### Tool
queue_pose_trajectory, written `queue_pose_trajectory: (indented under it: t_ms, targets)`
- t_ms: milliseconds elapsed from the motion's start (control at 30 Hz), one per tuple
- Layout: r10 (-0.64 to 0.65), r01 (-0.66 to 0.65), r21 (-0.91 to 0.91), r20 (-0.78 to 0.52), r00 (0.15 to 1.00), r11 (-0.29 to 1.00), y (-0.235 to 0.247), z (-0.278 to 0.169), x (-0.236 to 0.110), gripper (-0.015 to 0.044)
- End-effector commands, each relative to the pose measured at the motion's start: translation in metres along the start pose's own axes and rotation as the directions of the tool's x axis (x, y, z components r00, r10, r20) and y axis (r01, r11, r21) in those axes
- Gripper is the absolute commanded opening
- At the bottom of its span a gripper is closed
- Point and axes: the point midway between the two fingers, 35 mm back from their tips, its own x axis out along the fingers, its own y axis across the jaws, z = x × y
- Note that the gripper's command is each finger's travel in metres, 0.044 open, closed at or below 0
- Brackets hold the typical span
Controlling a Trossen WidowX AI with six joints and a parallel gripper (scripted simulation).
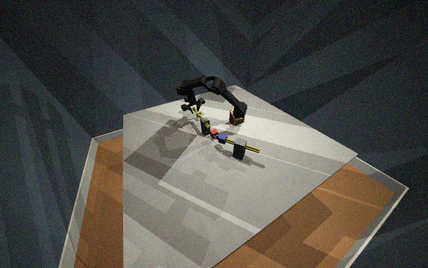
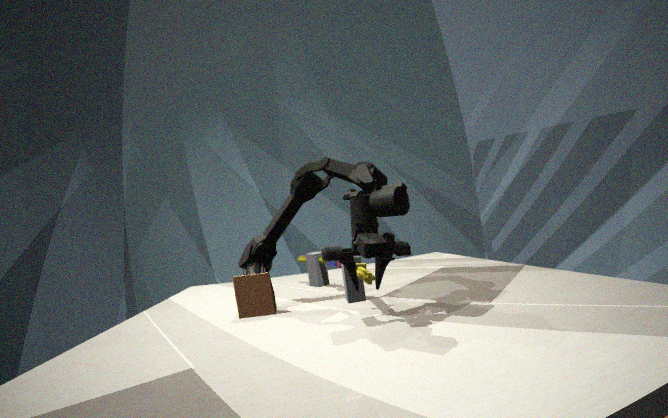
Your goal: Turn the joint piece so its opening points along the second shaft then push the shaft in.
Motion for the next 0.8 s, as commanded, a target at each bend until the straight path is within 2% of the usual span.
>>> queue_pose_trajectory:
  t_ms: [0,433,600,767]
  targets:
    - [-0.001,0.001,0.005,-0.009,1.0,1.0,-0.0006,-0.0017,0.0032,0.0102]
    - [-0.001,0.001,0.005,-0.009,1.0,1.0,-0.0006,-0.0017,0.0032,0.0102]
    - [-0.001,0.001,0.005,-0.009,1.0,1.0,-0.0006,-0.0017,0.0032,0.0069]
    - [0.024,-0.024,0.005,-0.009,1.0,1.0,-0.0003,-0.0014,0.0028,0.0067]
